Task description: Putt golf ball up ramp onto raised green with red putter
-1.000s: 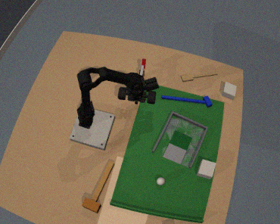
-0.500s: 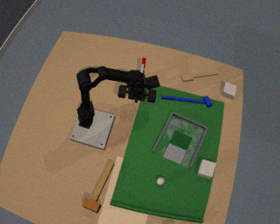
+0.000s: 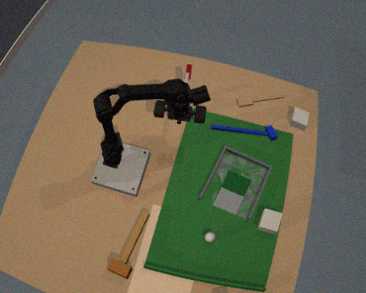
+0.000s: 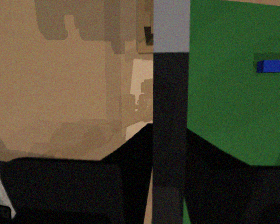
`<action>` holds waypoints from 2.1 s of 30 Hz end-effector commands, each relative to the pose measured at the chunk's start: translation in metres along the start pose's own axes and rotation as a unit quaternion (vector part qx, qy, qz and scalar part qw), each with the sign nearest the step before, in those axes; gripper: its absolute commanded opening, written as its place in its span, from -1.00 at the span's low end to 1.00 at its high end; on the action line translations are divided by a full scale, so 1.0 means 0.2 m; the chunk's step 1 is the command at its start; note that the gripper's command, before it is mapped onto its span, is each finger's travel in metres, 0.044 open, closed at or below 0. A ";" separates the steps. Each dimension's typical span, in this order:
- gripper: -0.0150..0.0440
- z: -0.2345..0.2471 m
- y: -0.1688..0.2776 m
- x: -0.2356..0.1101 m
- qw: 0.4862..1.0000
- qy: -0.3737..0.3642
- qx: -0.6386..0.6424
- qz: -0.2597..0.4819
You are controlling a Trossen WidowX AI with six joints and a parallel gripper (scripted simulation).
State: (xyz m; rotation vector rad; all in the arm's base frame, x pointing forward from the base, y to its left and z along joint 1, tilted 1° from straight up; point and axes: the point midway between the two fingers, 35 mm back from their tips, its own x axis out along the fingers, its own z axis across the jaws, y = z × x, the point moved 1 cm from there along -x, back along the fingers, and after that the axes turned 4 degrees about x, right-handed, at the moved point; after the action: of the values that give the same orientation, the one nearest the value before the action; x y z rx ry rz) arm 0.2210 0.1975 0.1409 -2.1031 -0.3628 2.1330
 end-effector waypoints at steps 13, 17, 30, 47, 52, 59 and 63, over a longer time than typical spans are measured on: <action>-0.49 -0.17 0.24 -0.07 0.991 0.026 0.132 0.013; -0.49 -0.22 0.34 -0.11 0.983 0.035 0.179 0.018; -0.49 -0.33 0.67 -0.22 0.940 0.062 0.333 0.032; -0.49 -0.33 1.13 -0.37 0.850 0.092 0.516 0.051; -0.49 -0.31 1.27 -0.42 0.817 0.101 0.565 0.056; -0.49 -0.25 1.45 -0.48 0.767 0.111 0.629 0.062; -0.49 -0.20 1.56 -0.52 0.734 0.115 0.666 0.065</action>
State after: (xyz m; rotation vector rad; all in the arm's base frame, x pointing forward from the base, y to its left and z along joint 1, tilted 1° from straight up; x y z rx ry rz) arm 0.2915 -0.1084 0.1590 -1.4131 1.0096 1.3291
